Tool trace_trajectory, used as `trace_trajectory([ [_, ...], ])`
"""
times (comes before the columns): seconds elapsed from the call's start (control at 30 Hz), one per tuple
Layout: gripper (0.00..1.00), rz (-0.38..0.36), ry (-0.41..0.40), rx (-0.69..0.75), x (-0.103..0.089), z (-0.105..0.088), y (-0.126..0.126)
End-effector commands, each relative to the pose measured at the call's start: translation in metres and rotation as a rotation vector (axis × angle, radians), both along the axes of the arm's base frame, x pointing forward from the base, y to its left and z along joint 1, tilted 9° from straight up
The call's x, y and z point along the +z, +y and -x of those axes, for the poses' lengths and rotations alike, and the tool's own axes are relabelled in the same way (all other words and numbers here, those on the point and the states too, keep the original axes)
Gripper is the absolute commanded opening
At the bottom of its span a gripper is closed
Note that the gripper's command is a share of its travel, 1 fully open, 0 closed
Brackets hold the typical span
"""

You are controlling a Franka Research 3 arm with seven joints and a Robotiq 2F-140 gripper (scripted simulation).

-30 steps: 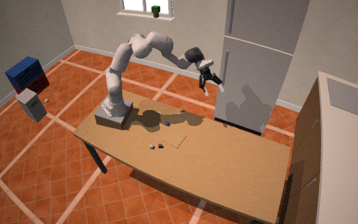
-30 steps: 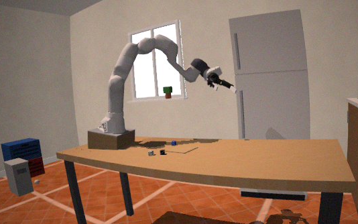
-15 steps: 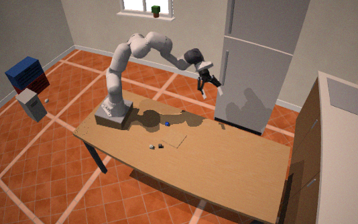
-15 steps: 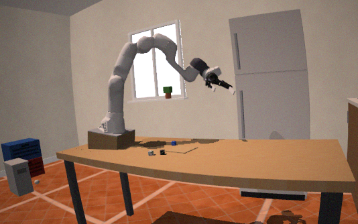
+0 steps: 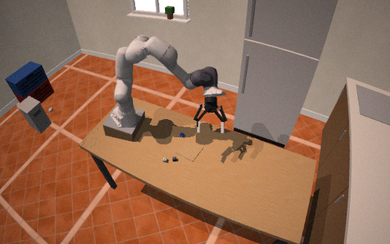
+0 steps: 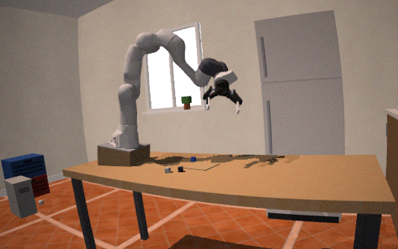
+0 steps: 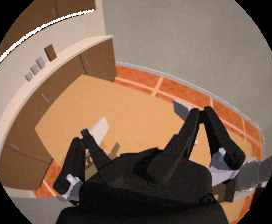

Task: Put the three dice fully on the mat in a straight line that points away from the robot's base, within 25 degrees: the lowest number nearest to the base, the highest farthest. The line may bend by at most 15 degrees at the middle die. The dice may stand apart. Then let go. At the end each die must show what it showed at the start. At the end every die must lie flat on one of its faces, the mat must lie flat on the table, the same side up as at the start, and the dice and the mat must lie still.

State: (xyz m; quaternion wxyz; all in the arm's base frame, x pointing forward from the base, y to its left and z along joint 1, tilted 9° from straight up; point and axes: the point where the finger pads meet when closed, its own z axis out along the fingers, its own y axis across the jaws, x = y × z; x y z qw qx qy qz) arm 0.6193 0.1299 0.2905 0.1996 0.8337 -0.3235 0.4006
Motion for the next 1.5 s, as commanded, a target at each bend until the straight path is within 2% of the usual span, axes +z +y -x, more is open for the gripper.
trace_trajectory([
  [0.0,1.0,-0.08,0.085,-0.009,-0.023,0.015,-0.035],
  [0.7,1.0,-0.08,0.085,-0.009,-0.023,0.015,-0.035],
  [0.73,1.0,-0.149,0.124,-0.07,-0.04,0.032,-0.074],
  [1.2,1.0,-0.149,0.124,-0.07,-0.04,0.032,-0.074],
  [1.23,1.0,-0.226,0.16,-0.131,-0.057,0.051,-0.109],
  [1.47,1.0,-0.226,0.16,-0.131,-0.057,0.051,-0.109],
])
